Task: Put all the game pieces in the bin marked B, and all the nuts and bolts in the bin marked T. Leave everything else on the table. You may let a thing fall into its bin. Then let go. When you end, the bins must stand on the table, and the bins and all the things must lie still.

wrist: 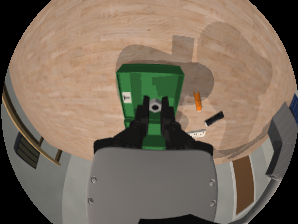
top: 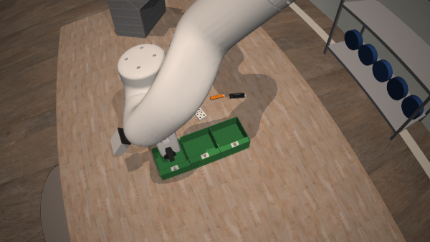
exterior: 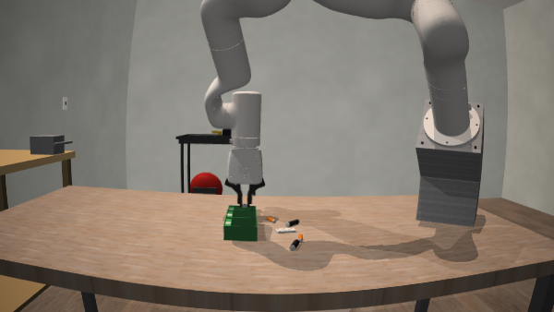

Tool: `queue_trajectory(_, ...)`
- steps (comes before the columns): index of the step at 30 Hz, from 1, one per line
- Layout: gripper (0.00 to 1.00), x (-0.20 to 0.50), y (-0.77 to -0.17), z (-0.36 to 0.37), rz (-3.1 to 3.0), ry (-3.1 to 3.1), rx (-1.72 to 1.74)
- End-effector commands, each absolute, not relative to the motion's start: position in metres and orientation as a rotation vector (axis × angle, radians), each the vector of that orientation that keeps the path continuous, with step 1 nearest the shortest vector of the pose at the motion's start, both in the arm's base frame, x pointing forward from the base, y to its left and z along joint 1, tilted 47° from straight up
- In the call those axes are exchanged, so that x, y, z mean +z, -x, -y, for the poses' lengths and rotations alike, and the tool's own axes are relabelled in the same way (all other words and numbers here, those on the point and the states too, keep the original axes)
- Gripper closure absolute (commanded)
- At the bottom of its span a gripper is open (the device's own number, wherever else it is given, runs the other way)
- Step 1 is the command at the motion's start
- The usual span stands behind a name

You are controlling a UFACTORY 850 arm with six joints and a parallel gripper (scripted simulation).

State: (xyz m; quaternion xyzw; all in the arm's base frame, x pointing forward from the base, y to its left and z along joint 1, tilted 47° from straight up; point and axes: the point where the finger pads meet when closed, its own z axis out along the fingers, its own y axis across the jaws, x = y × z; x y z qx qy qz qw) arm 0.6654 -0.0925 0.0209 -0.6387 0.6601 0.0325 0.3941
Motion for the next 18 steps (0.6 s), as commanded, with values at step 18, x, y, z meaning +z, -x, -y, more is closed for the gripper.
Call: queue_trajectory(18, 1.0, 0.005, -0.677, 0.081, -1.674, 1.62, 0.08)
